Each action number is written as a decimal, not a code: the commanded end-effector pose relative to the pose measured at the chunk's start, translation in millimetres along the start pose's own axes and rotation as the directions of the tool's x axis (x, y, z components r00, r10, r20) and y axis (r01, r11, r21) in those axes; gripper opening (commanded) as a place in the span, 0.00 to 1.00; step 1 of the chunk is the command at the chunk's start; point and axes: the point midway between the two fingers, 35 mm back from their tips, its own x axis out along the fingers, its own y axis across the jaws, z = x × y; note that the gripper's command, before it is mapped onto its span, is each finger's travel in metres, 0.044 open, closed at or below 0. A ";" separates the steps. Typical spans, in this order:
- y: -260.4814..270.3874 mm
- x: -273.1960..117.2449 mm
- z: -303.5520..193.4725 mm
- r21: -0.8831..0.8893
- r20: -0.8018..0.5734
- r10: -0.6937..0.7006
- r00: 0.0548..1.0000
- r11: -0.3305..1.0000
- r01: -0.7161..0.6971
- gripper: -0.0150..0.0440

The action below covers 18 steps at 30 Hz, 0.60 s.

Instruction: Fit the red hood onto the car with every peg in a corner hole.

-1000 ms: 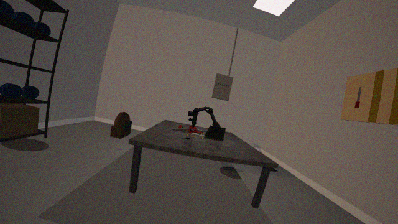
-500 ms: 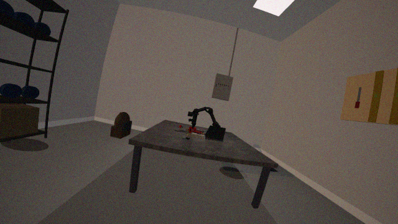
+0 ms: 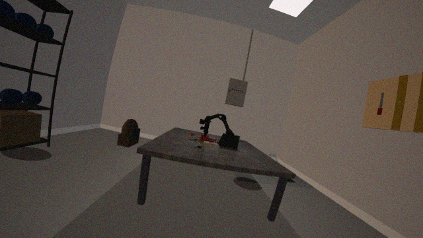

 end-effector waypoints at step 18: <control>-0.1 5.0 -0.1 -0.001 -0.001 -0.001 1.000 1.000 0.001 0.25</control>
